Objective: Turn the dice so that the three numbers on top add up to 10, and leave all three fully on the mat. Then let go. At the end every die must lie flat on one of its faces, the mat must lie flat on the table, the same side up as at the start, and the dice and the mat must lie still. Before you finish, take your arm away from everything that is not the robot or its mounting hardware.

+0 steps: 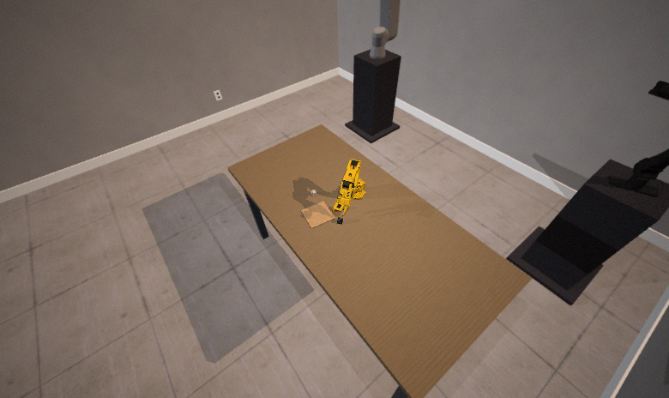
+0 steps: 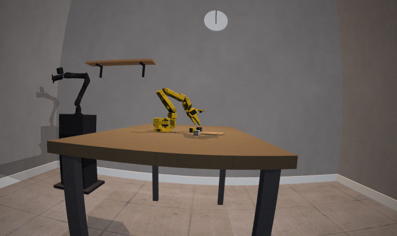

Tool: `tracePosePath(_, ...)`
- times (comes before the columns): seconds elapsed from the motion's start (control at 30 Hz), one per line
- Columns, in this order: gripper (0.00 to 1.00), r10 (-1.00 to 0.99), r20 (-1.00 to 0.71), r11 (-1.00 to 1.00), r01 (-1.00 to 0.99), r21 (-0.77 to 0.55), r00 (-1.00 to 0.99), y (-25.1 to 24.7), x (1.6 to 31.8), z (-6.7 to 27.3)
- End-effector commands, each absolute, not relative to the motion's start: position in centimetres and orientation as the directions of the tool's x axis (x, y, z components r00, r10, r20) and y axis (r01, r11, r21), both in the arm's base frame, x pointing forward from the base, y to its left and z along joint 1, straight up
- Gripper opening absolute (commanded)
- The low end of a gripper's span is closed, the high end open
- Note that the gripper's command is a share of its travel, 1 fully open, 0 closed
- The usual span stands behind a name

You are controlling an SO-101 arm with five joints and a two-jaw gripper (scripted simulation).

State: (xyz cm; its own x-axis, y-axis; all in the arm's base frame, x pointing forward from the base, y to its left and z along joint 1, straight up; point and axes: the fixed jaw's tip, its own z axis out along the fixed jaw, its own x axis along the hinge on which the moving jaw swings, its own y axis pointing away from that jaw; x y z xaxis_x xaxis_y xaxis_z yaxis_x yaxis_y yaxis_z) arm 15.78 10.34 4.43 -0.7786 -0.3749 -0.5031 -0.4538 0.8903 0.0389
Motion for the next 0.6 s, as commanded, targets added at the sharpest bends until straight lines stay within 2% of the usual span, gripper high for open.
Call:
tracePosePath(0.0,0.31,-0.363,-0.549,0.886,-0.461,0.046,-0.753,11.0,16.4,5.4)
tracePosePath(0.27,0.31,-0.353,-0.536,0.898,-0.439,0.038,-0.767,10.4,16.9,5.5)
tracePosePath(0.57,0.31,-0.274,-0.454,0.952,-0.306,-0.005,-0.848,6.8,19.4,6.0)
